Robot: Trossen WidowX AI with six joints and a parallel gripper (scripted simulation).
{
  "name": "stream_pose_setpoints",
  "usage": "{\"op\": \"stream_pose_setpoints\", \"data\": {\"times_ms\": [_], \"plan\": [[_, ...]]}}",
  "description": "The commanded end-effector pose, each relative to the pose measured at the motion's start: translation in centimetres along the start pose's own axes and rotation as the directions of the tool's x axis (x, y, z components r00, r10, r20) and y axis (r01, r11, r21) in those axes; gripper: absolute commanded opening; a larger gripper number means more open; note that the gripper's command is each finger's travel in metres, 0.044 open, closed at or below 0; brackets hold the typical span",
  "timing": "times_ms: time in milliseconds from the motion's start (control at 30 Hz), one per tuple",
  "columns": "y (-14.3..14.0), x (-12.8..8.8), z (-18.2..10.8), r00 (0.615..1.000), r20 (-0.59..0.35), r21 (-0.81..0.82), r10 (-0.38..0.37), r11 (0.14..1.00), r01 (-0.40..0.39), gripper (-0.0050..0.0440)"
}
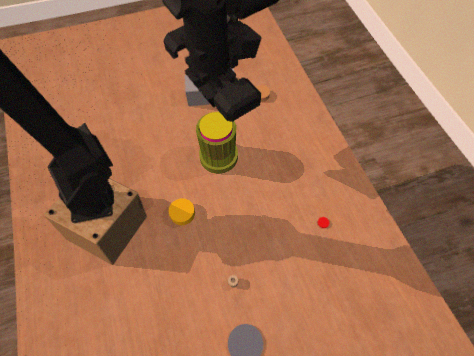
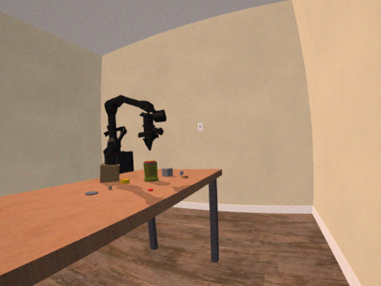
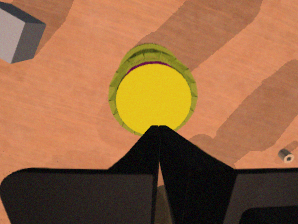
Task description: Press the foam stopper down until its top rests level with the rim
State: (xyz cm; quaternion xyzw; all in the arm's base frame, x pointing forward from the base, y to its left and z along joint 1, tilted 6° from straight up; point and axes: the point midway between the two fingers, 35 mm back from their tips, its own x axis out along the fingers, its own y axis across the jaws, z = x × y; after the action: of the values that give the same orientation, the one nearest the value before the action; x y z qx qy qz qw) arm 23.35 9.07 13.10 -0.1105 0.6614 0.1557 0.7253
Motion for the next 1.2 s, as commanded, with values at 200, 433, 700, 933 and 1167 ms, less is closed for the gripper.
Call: {"op": "stream_pose_setpoints", "data": {"times_ms": [200,433,700,933,1167], "plan": [[-0.01,-0.58,-0.03,1.0,0.007,0.0,0.0,1.0,0.0,0.0],[-0.01,-0.58,-0.03,1.0,0.007,0.0,0.0,1.0,0.0,0.0],[-0.01,-0.58,-0.03,1.0,0.007,0.0,0.0,1.0,0.0,0.0],[-0.01,-0.58,-0.03,1.0,0.007,0.0,0.0,1.0,0.0,0.0],[-0.01,-0.58,-0.03,1.0,0.007,0.0,0.0,1.0,0.0,0.0]]}}
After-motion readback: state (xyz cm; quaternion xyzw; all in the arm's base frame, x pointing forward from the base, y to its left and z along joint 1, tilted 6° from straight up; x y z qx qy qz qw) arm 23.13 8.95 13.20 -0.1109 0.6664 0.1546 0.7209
